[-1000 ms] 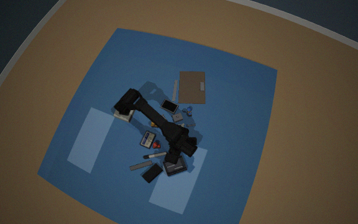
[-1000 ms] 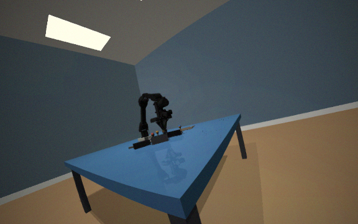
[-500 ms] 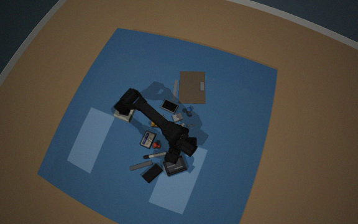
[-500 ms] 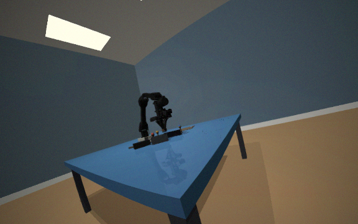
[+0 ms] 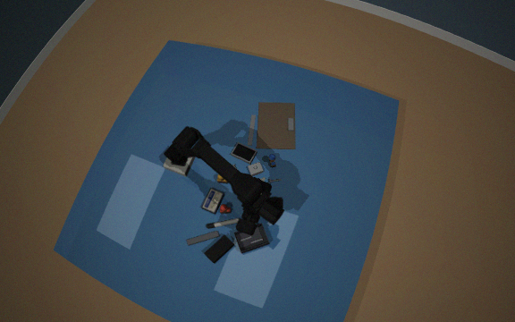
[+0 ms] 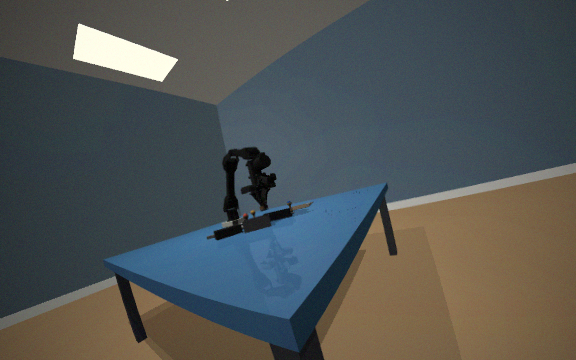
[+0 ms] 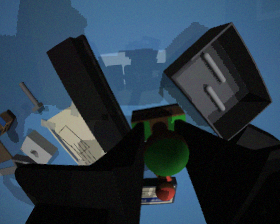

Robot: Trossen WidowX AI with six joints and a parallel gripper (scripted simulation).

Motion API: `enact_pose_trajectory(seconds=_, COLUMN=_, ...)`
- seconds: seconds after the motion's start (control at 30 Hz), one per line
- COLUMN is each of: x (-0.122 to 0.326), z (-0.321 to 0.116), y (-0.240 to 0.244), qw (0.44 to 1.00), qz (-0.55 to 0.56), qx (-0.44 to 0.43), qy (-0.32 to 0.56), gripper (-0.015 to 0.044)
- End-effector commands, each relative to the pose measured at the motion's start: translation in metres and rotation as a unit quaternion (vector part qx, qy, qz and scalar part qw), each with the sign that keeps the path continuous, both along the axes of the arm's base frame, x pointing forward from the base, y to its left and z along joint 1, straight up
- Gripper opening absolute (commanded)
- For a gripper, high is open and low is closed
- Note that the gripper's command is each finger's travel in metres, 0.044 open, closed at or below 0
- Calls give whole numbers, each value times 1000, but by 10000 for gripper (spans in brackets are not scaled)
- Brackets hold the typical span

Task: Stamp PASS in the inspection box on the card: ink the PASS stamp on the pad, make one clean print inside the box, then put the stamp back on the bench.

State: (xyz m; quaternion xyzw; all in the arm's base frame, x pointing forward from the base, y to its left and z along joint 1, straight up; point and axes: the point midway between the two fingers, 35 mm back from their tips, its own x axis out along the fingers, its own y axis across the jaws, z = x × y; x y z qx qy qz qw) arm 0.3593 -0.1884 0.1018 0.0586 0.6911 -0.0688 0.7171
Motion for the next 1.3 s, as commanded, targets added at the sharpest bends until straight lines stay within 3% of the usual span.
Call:
enact_pose_trajectory(seconds=0.0, x=0, z=2, y=1, qw=1000, qz=0, qx=2, qy=-1, gripper=0)
enact_pose_trajectory(seconds=0.23, x=0, z=5, y=6, qw=1000, qz=0, qx=2, qy=-1, gripper=0)
enact_pose_trajectory(seconds=0.73, x=-7, z=11, y=112, qw=1000, qz=0, qx=7, qy=0, gripper=0)
enact_pose_trajectory(seconds=1.27, x=-48, z=9, y=208, qw=1000, qz=0, qx=11, qy=1, gripper=0)
